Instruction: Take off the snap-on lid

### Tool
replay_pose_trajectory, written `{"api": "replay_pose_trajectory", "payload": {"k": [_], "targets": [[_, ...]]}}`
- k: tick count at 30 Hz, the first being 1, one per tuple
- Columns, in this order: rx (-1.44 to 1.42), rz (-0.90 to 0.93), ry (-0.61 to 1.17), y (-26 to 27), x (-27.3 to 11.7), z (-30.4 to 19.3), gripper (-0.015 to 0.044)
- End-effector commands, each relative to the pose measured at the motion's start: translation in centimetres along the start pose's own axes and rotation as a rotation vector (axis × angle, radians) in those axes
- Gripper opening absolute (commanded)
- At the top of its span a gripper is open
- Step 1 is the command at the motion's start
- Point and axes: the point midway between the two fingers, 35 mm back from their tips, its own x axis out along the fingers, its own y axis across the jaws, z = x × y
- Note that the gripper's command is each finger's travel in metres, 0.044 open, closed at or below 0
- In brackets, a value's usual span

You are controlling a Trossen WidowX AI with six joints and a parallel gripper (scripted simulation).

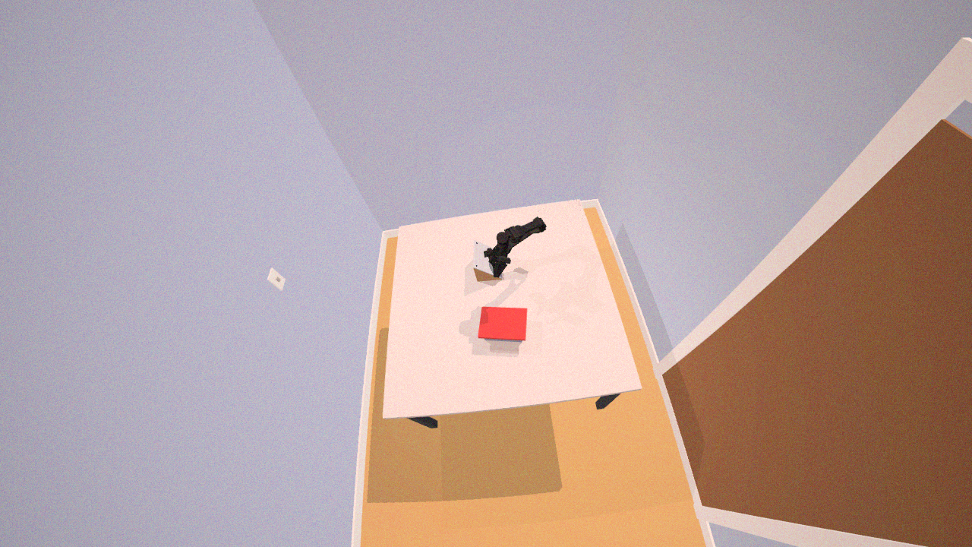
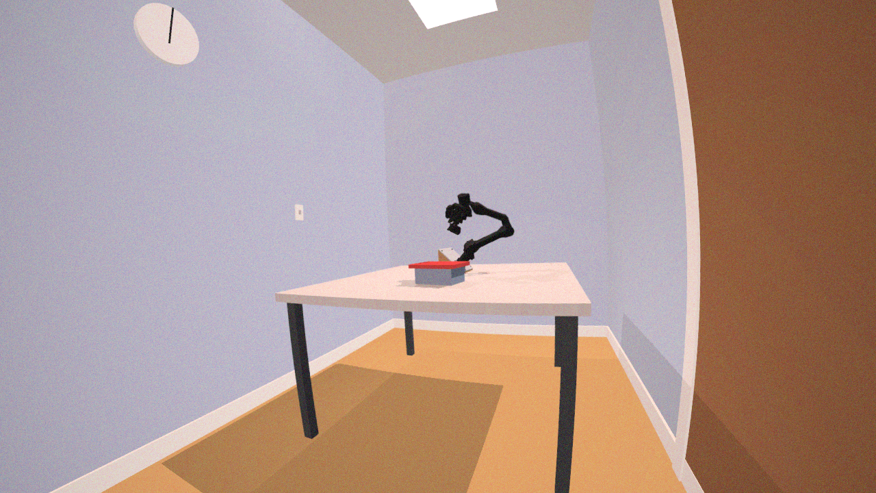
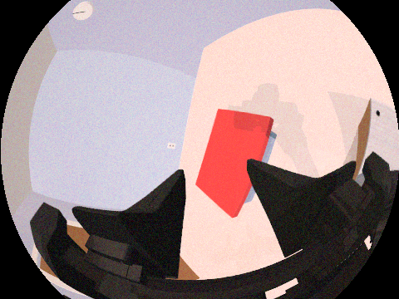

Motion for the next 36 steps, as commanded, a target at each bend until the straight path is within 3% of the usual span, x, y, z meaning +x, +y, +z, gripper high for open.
{"api": "replay_pose_trajectory", "payload": {"k": [1,18,25,36], "targets": [[0.32,-0.114,0.173,-2.0,4.9,-4.1,0.0235],[0.409,-0.16,0.212,-2.9,6.2,-5.6,0.0235],[0.41,-0.158,0.214,-7.6,9.1,-8.4,0.0235],[0.409,-0.159,0.214,-7.7,10.0,-8.6,0.0235]]}}
